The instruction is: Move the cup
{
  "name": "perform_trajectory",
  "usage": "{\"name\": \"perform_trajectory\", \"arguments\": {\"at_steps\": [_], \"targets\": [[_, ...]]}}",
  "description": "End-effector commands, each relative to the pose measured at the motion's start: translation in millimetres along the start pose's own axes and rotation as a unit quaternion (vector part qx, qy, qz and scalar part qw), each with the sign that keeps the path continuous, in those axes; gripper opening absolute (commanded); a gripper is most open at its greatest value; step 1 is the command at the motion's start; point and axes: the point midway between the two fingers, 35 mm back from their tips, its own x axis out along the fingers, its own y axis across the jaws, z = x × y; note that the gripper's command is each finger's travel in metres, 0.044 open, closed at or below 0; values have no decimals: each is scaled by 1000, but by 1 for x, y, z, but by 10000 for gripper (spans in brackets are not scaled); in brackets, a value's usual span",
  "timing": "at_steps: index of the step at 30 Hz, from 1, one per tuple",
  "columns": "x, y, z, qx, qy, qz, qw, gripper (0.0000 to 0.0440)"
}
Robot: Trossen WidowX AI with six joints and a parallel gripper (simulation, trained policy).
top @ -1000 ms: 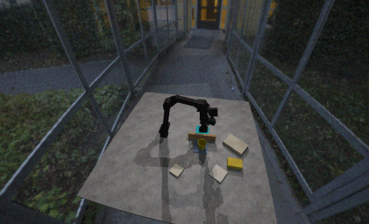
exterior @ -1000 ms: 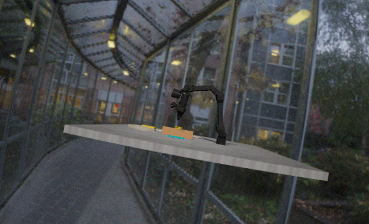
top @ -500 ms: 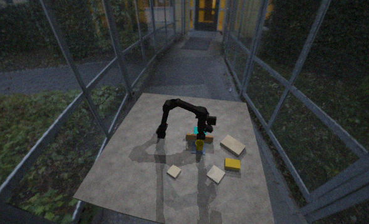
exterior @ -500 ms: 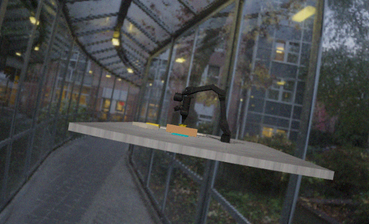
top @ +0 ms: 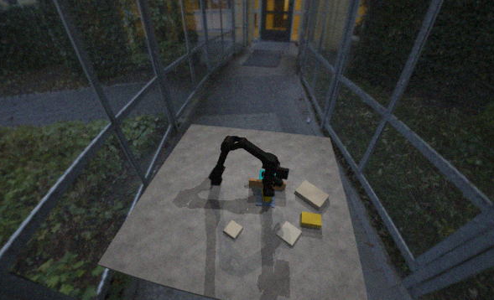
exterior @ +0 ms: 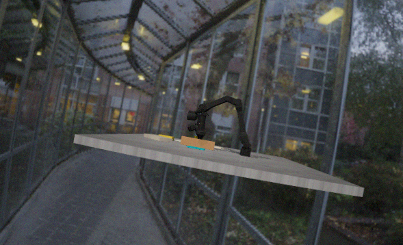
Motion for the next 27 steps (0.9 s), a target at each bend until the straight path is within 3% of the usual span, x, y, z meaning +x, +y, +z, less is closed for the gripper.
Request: {"name": "perform_trajectory", "arguments": {"at_steps": [1,6,27], "targets": [[10,0,-2,-19,4,4,1000,111],[14,-1,-4,-50,9,5,999,0],[-36,11,12,-99,-23,11,995,8]]}}
